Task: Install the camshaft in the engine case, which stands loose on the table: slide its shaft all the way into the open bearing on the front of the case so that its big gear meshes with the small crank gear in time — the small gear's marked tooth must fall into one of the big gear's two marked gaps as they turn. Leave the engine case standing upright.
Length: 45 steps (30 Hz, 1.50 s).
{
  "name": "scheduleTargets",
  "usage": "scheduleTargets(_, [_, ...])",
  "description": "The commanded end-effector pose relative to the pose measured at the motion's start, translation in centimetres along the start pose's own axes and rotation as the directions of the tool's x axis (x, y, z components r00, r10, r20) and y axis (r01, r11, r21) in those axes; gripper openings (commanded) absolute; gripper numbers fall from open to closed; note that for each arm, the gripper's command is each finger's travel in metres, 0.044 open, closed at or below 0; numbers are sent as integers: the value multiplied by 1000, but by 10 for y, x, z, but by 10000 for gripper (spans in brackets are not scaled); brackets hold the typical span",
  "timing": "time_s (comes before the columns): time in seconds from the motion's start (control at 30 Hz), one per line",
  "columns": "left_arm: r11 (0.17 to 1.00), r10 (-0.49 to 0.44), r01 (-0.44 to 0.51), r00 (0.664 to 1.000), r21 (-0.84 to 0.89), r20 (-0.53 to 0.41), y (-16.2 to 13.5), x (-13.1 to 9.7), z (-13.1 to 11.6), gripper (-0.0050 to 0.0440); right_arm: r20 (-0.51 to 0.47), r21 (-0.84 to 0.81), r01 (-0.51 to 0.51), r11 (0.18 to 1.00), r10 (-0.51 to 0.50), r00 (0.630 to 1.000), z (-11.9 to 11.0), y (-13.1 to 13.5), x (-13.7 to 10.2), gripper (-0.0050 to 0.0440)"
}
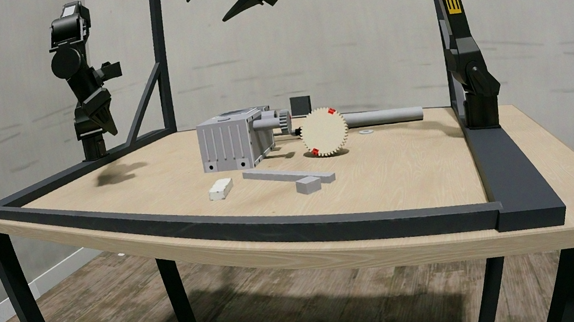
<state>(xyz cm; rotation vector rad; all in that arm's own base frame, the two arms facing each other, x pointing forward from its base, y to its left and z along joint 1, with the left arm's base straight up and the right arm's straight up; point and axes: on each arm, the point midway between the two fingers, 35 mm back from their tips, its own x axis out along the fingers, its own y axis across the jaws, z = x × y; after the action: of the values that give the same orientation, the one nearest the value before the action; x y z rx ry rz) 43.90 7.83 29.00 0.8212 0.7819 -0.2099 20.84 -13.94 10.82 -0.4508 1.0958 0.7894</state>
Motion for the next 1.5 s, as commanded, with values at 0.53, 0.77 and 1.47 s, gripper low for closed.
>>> scheduleTargets(0.53, [1000, 23, -23, 1000, -1, 18, 6, -10, 4, 400, -2, -11, 28, 1000, -28, 1000, 3, -3, -6, 400])
scheduleTargets(0.77, [1000, 27, -27, 999, -1, 21, 7, -11, 5, 125, -2, -11, 26, 1000, -26, 1000, 3, -3, -6, 400])
scheduleTargets(1.47, [996, -12, 14, 1000, 89, -18, -27, -3, 1, 125, -51, 10, 148, 989, -147, 988, 18, -13, -2, 400])
